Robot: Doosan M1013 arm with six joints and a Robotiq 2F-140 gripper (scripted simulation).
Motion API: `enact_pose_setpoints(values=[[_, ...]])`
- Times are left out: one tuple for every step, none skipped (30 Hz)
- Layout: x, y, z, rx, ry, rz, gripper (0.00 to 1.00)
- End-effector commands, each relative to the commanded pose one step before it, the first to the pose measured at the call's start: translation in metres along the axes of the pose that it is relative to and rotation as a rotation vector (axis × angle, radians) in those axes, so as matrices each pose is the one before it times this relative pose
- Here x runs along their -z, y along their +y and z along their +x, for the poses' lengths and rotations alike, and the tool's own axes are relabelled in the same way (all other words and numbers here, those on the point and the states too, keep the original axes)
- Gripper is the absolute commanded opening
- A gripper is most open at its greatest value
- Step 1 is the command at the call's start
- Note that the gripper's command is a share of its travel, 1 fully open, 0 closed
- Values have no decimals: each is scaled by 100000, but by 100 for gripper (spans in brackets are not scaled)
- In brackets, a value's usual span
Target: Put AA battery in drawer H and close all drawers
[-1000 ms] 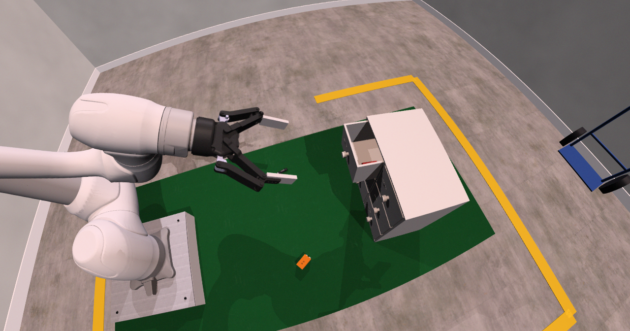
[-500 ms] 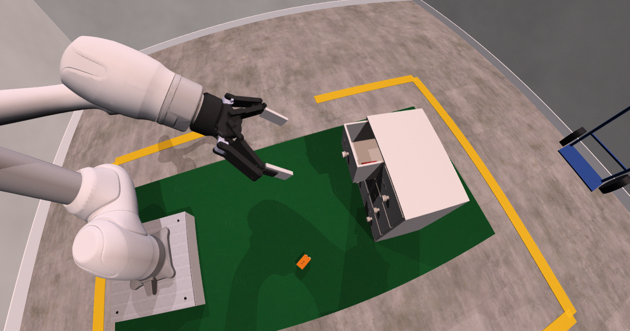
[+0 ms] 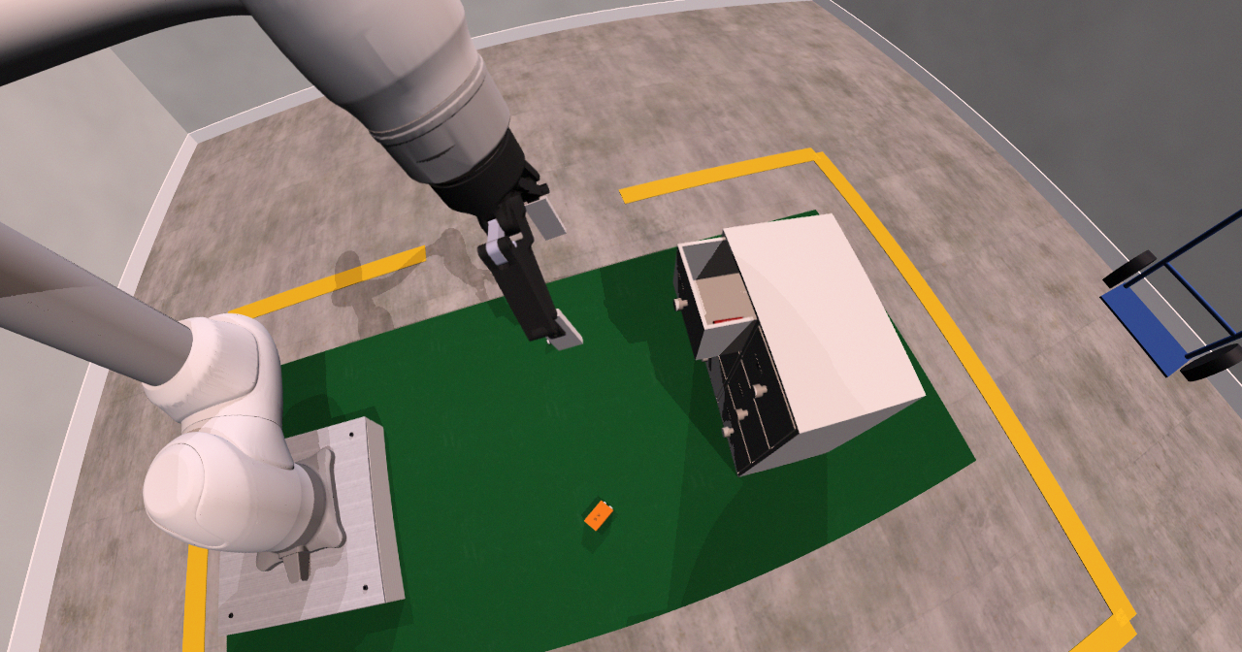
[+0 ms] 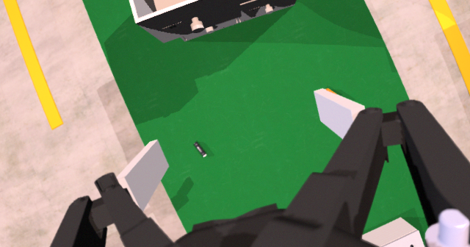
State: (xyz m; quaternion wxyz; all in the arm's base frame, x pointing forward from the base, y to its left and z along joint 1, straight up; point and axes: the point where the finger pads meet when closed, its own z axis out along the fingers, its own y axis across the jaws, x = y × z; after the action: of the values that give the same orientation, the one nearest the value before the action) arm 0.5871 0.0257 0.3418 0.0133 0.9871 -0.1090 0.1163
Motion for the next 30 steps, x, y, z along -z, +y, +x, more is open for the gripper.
enact_pose_setpoints(values=[[-50, 354, 141, 256, -9071, 230, 100], [57, 1, 9, -5, -1870, -8, 100], [58, -1, 6, 4, -1718, 6, 100], [51, 0, 5, 0, -1576, 0, 100], [44, 1, 4, -3, -1434, -5, 100], [43, 0, 3, 2, -1287, 2, 100], [41, -1, 2, 5, -1144, 7, 100], [31, 0, 2, -3, -1014, -4, 100], [27, 0, 1, -2, -882, -3, 100], [24, 0, 1, -1, -753, -1, 100], [21, 0, 0, 0, -631, 1, 100], [18, 0, 0, 1, -517, 1, 100], [14, 0, 0, 1, -412, 2, 100], [11, 0, 0, 1, -317, 2, 100], [8, 0, 0, 1, -232, 1, 100], [0, 0, 0, 0, 0, 0, 100], [0, 0, 0, 0, 0, 0, 100], [6, 0, 0, 1, -159, 1, 100], [4, 0, 0, 1, -99, 1, 100], [2, 0, 0, 0, -52, 0, 100], [1, 0, 0, 0, -19, 0, 100], [0, 0, 0, 0, -3, 0, 100], [0, 0, 0, 0, 0, 0, 100], [0, 0, 0, 0, 0, 0, 100], [0, 0, 0, 0, 0, 0, 100], [0, 0, 0, 0, 0, 0, 100], [0, 0, 0, 0, 0, 0, 100], [0, 0, 0, 0, 0, 0, 100], [0, 0, 0, 0, 0, 0, 100], [0, 0, 0, 0, 0, 0, 100]])
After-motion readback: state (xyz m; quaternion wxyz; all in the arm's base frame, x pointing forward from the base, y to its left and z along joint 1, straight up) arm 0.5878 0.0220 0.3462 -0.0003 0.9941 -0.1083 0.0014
